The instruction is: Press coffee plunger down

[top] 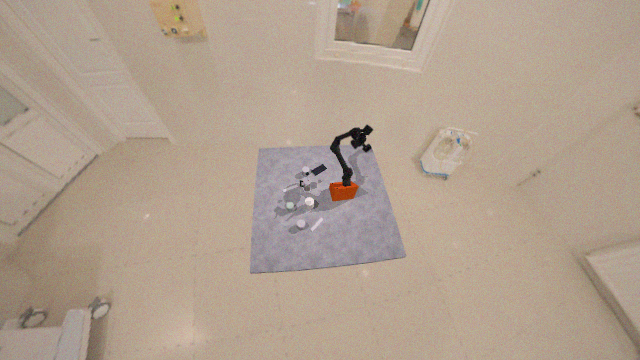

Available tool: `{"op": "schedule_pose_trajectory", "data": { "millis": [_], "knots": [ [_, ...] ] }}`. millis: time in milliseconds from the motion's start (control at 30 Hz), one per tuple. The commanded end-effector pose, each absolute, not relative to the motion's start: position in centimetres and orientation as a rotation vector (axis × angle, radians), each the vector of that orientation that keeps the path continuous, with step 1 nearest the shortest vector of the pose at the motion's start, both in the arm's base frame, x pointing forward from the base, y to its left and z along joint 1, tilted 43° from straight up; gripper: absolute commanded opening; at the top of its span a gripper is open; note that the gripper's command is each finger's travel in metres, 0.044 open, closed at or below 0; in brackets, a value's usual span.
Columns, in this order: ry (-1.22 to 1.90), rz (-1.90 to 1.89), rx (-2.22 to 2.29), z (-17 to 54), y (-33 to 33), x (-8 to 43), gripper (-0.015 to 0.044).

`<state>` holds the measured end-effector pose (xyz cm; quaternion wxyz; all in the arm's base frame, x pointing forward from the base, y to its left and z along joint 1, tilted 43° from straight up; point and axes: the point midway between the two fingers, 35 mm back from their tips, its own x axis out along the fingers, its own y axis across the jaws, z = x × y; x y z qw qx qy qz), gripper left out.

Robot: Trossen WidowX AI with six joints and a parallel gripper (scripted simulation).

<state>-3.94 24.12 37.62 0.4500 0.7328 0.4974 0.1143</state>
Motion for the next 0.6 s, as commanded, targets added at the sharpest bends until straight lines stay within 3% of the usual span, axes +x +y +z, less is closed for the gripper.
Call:
{"op": "schedule_pose_trajectory", "data": {
  "millis": [0, 133, 567],
  "knots": [
    [1.218, 0.285, 1.806, 37.5, 24.2, -3.8, 0.0426],
    [1.055, 0.325, 1.696, 36.4, 25.2, -1.7, 0.0440],
    [0.406, 0.196, 0.963, 30.4, 25.5, 12.2, 0.0440]
  ]
}}
